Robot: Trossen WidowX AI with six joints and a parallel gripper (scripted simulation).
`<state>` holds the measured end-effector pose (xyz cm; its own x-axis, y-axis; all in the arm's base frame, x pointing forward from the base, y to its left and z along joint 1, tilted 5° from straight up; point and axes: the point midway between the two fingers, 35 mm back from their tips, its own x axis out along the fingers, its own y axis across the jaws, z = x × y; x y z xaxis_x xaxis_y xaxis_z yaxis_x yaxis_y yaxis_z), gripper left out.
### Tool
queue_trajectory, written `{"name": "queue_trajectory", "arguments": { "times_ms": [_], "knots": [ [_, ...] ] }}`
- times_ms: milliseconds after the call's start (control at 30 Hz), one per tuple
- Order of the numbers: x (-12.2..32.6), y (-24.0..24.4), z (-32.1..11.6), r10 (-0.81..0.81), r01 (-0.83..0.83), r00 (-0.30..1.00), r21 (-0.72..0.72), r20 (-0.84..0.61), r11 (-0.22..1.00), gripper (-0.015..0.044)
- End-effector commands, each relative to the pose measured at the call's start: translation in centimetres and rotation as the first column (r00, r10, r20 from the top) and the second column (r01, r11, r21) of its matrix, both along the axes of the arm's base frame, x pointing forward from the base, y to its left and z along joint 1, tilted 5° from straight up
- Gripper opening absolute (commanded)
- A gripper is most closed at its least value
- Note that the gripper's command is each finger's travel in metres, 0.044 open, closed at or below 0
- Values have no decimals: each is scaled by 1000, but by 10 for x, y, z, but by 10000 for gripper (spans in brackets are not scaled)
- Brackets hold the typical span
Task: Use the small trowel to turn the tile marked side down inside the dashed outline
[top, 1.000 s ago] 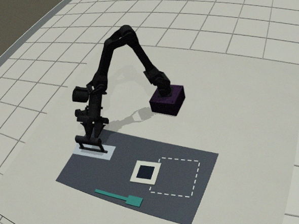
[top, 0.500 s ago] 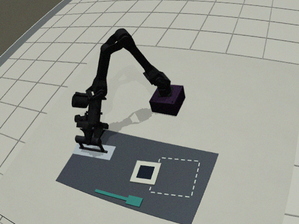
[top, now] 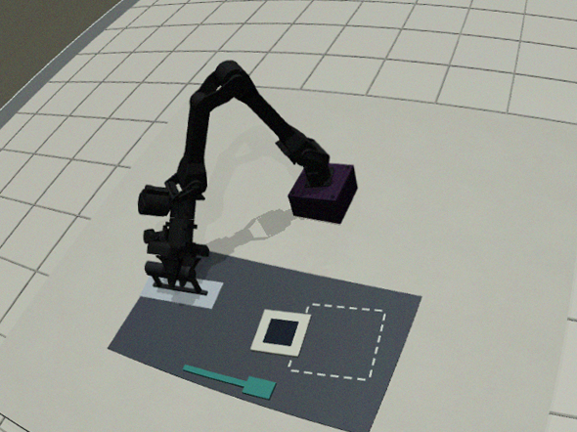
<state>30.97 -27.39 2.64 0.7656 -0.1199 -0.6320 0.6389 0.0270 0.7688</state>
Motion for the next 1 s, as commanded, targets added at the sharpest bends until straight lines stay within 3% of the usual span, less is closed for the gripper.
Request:
{"name": "queue_trajectory", "arguments": {
  "times_ms": [0,667,967],
  "knots": [
    [1,-2,0,-6,6,1000,-3,0,1000,136],
    [1,-2,0,-6,6,1000,-3,0,1000,2],
    [2,2,41,-6,6,1000,3,2,1000,0]
  ]
}}
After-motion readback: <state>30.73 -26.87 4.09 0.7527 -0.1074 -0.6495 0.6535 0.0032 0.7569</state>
